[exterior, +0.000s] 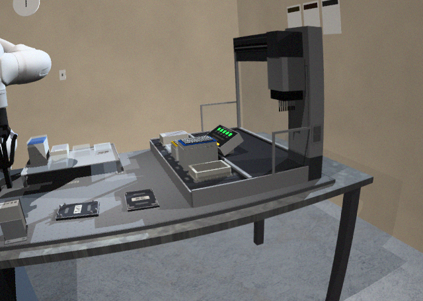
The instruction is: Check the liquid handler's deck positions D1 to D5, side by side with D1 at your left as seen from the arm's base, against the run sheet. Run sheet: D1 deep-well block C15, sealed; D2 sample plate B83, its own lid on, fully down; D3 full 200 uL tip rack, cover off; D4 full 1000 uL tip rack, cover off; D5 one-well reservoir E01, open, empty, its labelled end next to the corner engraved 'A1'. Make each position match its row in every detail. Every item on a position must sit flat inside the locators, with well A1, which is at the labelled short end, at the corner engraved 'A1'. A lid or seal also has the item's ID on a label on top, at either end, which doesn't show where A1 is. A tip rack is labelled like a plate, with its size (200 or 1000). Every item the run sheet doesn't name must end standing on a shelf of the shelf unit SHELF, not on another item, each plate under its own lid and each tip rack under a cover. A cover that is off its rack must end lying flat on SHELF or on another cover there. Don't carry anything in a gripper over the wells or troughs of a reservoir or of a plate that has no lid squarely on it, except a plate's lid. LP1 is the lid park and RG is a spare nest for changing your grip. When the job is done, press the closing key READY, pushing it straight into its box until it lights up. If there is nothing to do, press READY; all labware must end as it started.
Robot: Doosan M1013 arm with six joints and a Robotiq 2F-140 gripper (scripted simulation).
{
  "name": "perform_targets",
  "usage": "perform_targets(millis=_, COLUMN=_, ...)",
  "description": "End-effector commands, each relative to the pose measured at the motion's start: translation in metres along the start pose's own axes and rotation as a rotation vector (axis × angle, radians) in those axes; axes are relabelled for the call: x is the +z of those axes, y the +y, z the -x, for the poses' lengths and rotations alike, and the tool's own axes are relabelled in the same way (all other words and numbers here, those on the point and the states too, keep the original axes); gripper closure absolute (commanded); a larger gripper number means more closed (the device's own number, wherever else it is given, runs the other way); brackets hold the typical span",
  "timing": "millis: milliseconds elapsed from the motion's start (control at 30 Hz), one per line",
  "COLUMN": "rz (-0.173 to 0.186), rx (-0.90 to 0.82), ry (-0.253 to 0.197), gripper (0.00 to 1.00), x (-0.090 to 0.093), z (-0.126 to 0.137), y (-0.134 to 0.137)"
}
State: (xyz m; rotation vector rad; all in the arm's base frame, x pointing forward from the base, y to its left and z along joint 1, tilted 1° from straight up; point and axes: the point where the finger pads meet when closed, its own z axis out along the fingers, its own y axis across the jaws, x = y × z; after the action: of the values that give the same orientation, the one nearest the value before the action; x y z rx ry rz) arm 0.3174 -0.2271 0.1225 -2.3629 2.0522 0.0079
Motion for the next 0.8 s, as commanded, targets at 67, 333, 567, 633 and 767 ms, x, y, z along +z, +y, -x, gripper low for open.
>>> perform_targets(millis=67, rz=-0.001, rx=0.0, ry=0.0, gripper=0.9, x=0.008, z=0.0, y=0.0)
perform_targets(millis=333, rz=-0.001, rx=0.0, ry=0.0, gripper=0.9, x=0.018, z=0.0, y=0.0)
perform_targets(millis=567, rz=-0.001, rx=0.0, ry=0.0, gripper=0.9, x=0.03, z=0.0, y=0.0)
perform_targets(millis=633, rz=-0.001, rx=0.0, ry=0.0, gripper=0.9, x=0.033, z=0.0, y=0.0)
perform_targets(millis=767, rz=-0.001, rx=0.0, ry=0.0, gripper=0.9, x=0.04, z=0.0, y=0.0)
